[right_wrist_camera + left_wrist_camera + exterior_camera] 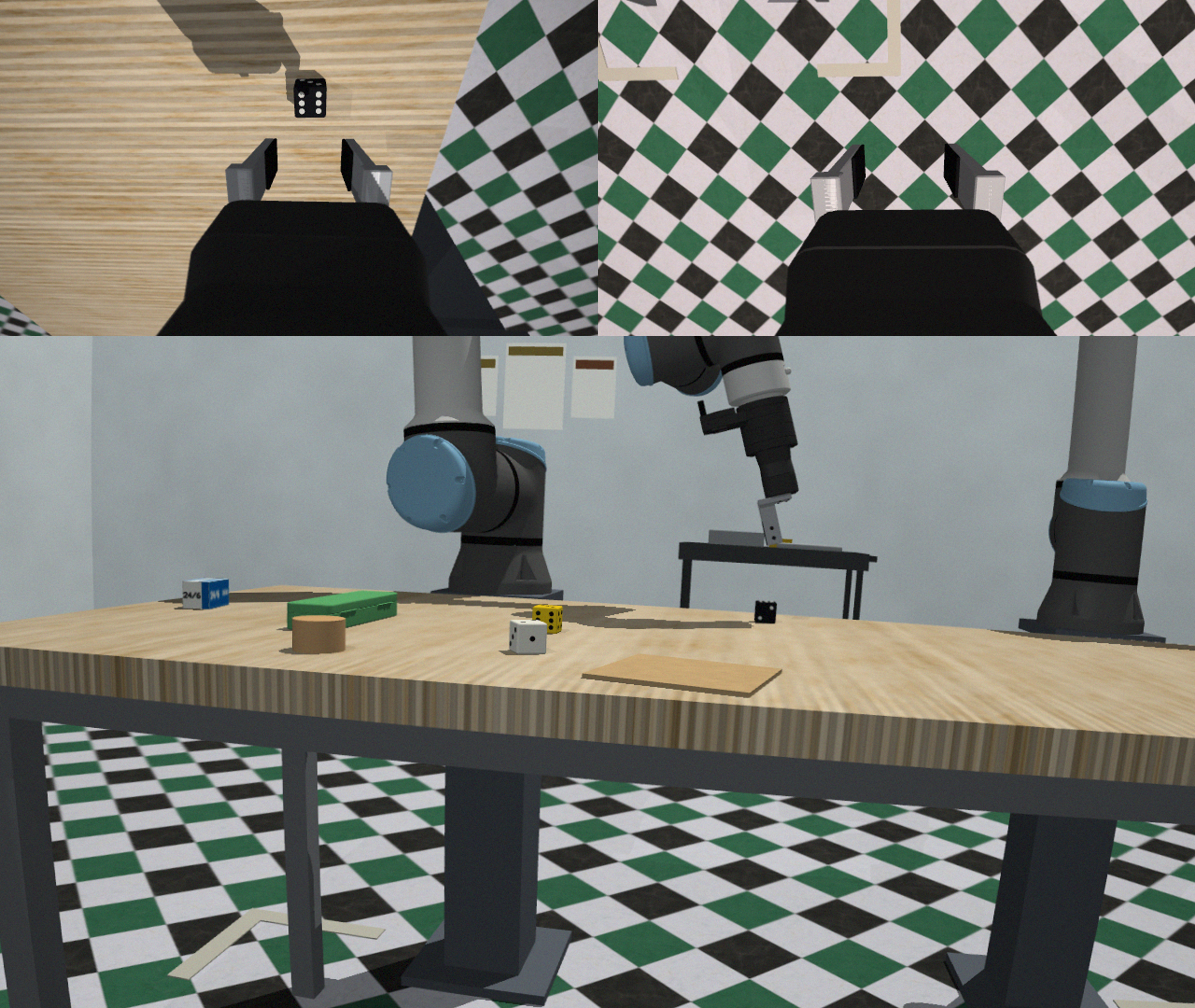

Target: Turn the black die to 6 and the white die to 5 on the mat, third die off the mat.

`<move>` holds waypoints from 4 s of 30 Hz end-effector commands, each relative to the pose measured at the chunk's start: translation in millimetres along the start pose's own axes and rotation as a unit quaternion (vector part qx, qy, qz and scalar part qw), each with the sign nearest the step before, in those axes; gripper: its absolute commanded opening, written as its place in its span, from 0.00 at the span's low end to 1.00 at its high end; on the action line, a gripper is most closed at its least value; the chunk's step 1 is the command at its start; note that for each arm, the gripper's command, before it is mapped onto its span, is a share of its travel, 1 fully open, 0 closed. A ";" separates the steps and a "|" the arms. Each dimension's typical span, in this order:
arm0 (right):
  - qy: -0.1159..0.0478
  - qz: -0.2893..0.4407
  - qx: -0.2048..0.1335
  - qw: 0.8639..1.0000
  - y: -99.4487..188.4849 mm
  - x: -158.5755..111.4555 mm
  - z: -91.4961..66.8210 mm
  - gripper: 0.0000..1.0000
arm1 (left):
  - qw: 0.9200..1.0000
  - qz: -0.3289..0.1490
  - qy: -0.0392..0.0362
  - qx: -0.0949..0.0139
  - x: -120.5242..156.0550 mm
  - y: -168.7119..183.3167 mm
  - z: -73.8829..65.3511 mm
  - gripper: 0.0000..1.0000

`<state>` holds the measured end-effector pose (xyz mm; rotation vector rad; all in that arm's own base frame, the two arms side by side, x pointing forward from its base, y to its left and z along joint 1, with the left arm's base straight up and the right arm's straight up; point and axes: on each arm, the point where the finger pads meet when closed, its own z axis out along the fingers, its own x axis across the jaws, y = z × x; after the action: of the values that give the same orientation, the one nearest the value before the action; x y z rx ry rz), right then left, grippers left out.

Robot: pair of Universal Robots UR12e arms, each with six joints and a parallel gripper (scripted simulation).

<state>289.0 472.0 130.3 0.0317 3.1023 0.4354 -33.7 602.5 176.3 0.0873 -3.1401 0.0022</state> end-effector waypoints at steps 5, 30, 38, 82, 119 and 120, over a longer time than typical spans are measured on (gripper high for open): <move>0.002 0.000 0.091 0.996 6.5 0.1 -0.9 0.87 | 1.000 0.000 0.000 -0.001 -0.1 0.6 -0.7 1.00; 0.002 0.000 0.139 0.990 11.6 0.1 -2.3 1.00 | 1.000 0.000 0.000 -0.001 -0.1 0.6 -0.7 1.00; 0.002 0.001 0.139 0.990 11.5 0.1 -2.3 1.00 | 1.000 0.000 0.000 -0.001 -0.1 0.6 -0.7 1.00; -0.060 0.445 0.125 0.884 -4.4 4.7 11.6 1.00 | 1.000 0.000 0.000 -0.001 -0.1 0.6 -0.7 1.00; -0.092 0.674 0.104 0.726 -7.8 0.9 21.5 0.87 | 1.000 0.000 0.000 -0.001 -0.1 0.6 -0.7 1.00; -0.092 0.674 0.104 0.726 -7.8 0.9 21.5 0.87 | 1.000 0.000 0.000 -0.001 -0.1 0.6 -0.7 1.00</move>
<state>287.9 469.9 106.9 2.1527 2.2879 -0.0025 -33.7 602.5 176.3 0.0873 -3.1401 0.0022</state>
